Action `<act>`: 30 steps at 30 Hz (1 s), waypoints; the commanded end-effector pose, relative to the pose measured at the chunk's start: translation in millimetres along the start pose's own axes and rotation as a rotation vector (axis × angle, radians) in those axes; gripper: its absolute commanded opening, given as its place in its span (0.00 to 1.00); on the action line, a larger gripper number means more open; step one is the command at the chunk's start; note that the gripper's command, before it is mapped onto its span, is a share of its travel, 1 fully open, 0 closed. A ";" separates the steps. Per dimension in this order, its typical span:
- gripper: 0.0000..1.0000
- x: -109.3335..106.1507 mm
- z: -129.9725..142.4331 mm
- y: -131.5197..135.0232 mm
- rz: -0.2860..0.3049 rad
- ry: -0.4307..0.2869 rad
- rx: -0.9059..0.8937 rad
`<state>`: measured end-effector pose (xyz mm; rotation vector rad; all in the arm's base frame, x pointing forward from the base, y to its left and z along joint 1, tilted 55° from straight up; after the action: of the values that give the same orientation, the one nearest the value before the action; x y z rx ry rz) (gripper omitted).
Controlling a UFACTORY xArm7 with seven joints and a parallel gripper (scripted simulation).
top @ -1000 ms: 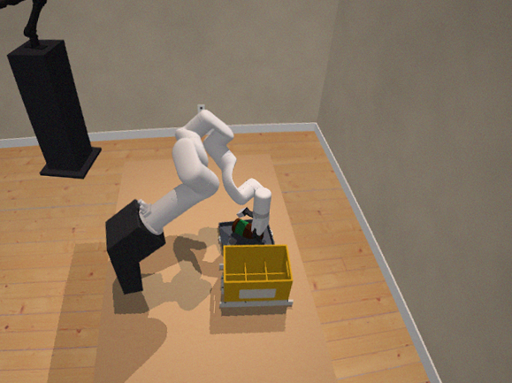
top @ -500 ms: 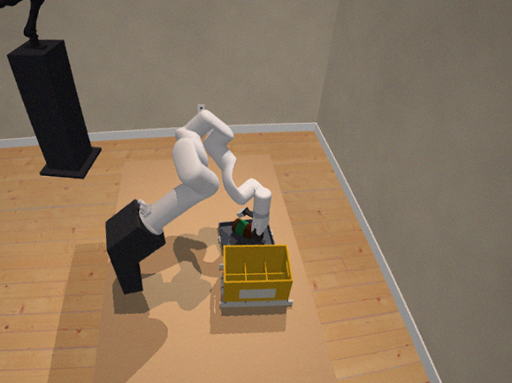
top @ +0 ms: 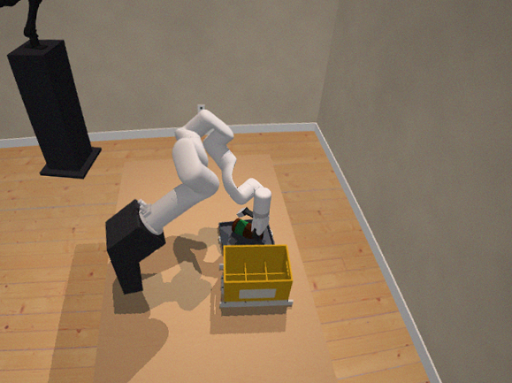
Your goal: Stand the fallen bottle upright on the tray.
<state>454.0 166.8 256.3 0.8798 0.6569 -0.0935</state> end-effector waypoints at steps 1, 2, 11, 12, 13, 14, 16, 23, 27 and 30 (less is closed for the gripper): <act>0.00 -2.1 0.8 0.6 0.002 -0.002 0.001; 0.00 -2.4 0.8 0.6 0.002 -0.002 0.001; 0.00 -4.7 0.8 0.6 0.002 -0.002 0.001; 0.00 -5.1 0.8 0.6 0.002 -0.002 0.001; 0.00 -5.6 0.8 0.6 0.002 -0.002 0.001; 0.00 -6.0 0.8 0.6 0.002 -0.002 0.001; 0.00 -7.0 0.8 0.6 0.002 -0.002 0.001; 0.00 -11.0 0.8 0.5 0.002 -0.002 0.001; 0.00 -12.4 0.8 0.5 0.002 -0.002 0.001; 0.00 -14.7 0.8 0.6 0.002 -0.002 0.001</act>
<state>445.6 164.5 262.6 0.8801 0.6561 -0.0938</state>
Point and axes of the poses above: the point where the finger pads meet when closed, its own x axis out along the fingers, its own y axis across the jaws, z = x × y, the point moved 5 cm from there along -x, back along the fingers, and after that the axes turned 9 degrees about x, right-handed, at the moved point
